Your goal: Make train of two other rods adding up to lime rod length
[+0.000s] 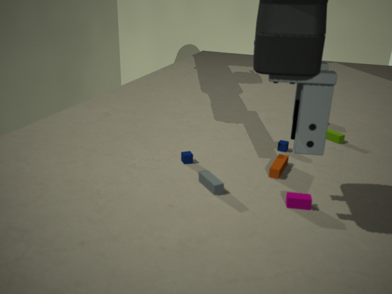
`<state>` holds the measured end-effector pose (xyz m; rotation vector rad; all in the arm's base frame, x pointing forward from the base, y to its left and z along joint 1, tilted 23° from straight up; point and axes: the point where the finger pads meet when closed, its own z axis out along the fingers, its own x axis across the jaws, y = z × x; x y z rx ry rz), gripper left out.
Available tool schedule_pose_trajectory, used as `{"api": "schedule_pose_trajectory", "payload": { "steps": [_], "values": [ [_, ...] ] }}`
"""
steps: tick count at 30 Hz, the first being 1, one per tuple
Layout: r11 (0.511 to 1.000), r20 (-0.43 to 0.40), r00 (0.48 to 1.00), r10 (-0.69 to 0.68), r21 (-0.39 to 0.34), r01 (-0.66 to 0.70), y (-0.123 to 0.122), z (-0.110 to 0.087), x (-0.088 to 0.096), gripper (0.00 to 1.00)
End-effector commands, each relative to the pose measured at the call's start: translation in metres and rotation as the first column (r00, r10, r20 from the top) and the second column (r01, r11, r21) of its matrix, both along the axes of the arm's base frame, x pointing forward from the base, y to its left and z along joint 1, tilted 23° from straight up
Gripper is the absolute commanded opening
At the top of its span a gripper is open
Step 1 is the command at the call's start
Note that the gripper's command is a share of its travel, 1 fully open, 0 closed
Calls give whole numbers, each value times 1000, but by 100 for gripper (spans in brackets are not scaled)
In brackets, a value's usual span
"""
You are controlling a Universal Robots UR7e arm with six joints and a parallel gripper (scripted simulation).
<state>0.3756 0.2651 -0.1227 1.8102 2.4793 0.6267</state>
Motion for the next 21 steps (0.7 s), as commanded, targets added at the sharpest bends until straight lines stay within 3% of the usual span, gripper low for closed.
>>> {"api": "schedule_pose_trajectory", "payload": {
  "steps": [1,21],
  "values": [
    [1000,1,1000,0,0,0,2,-5,2,54],
    [1000,1,1000,0,0,0,10,-30,8,54]
  ]
}}
